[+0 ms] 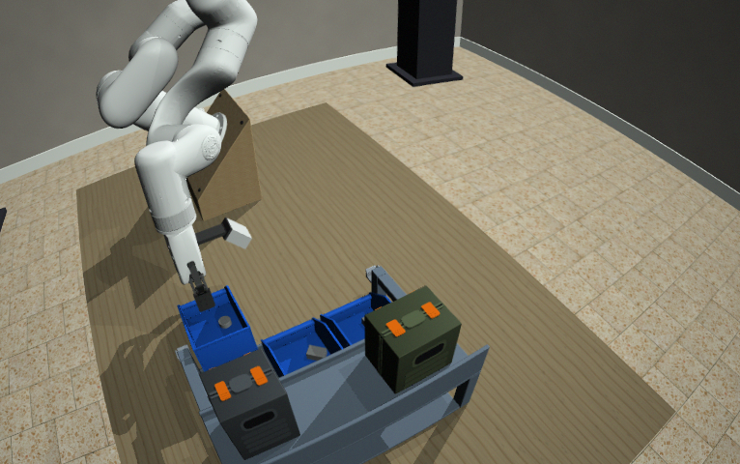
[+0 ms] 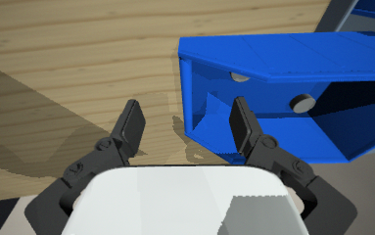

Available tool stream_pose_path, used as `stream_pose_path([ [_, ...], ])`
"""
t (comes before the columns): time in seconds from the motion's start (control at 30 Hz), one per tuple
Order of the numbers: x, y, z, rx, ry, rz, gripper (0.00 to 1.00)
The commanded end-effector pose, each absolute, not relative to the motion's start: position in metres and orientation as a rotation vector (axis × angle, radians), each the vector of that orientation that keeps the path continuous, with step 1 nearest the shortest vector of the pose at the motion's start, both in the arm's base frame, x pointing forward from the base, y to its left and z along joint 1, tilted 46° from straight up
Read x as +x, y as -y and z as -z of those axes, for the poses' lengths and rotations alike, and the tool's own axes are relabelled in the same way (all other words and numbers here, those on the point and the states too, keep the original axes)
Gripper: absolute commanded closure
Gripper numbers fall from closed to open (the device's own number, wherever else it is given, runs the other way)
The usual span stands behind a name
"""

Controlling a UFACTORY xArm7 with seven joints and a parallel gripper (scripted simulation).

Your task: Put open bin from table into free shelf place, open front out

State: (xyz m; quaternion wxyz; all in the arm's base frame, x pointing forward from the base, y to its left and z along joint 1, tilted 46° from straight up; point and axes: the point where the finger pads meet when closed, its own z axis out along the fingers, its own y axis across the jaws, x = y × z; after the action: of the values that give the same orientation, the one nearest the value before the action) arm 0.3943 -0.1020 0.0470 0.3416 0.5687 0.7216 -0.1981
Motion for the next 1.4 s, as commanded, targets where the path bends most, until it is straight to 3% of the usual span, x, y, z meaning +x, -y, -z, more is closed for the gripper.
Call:
stream_pose_path([
  [0.0,0.3958,0.1009,-0.0473,1.476,-1.878,0.510,0.00],
  [1.37,0.3997,0.1101,-0.0379,1.476,-1.877,0.510,0.00],
])
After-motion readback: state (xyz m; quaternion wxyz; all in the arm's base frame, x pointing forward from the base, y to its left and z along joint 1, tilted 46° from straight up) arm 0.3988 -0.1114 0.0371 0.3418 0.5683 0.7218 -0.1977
